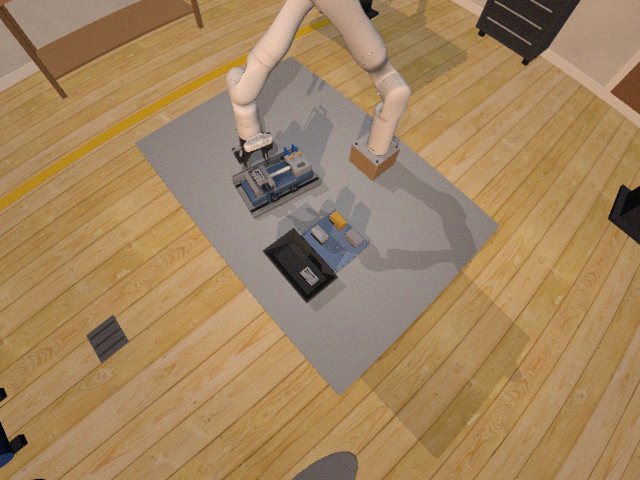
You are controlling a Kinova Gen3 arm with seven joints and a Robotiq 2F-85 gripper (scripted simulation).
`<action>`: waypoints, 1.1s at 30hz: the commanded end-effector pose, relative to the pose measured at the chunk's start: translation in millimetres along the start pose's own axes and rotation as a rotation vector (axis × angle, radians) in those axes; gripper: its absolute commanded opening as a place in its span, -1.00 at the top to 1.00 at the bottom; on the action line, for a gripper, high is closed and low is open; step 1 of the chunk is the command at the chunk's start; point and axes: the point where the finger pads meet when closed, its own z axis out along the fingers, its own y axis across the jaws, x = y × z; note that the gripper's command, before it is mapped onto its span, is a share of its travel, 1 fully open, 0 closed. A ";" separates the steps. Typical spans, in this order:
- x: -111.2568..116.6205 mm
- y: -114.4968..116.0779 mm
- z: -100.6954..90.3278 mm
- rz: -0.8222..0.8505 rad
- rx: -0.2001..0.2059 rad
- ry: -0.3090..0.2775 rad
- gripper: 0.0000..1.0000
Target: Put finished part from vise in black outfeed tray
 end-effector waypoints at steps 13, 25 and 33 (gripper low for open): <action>-0.1 0.6 7.6 0.000 -0.002 0.000 -0.34; -0.1 1.0 23.9 0.000 -0.002 0.000 -0.34; -0.1 1.4 39.3 0.000 -0.002 0.000 -0.34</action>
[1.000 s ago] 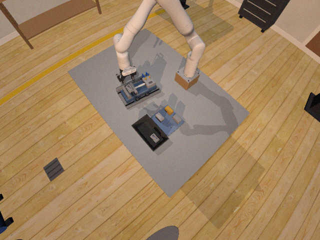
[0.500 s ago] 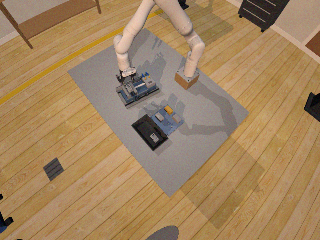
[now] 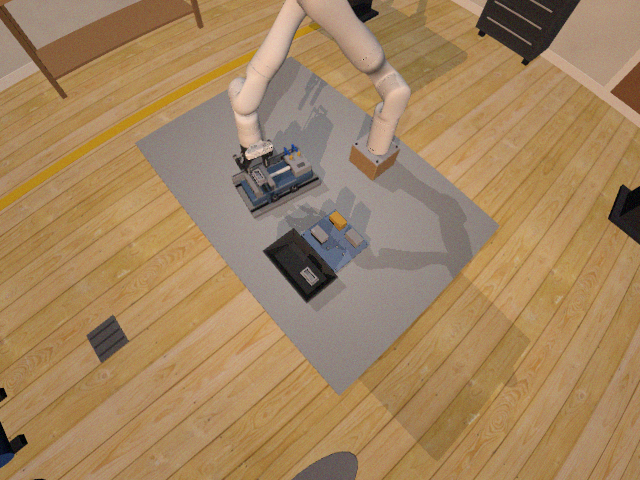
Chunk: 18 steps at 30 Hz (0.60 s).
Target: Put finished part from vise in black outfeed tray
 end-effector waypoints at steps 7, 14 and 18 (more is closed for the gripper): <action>0.4 -1.5 14.2 0.000 0.007 0.001 -0.34; 0.4 -1.4 23.2 0.000 0.007 0.001 -0.34; 0.4 -1.4 26.1 0.000 0.007 0.001 -0.34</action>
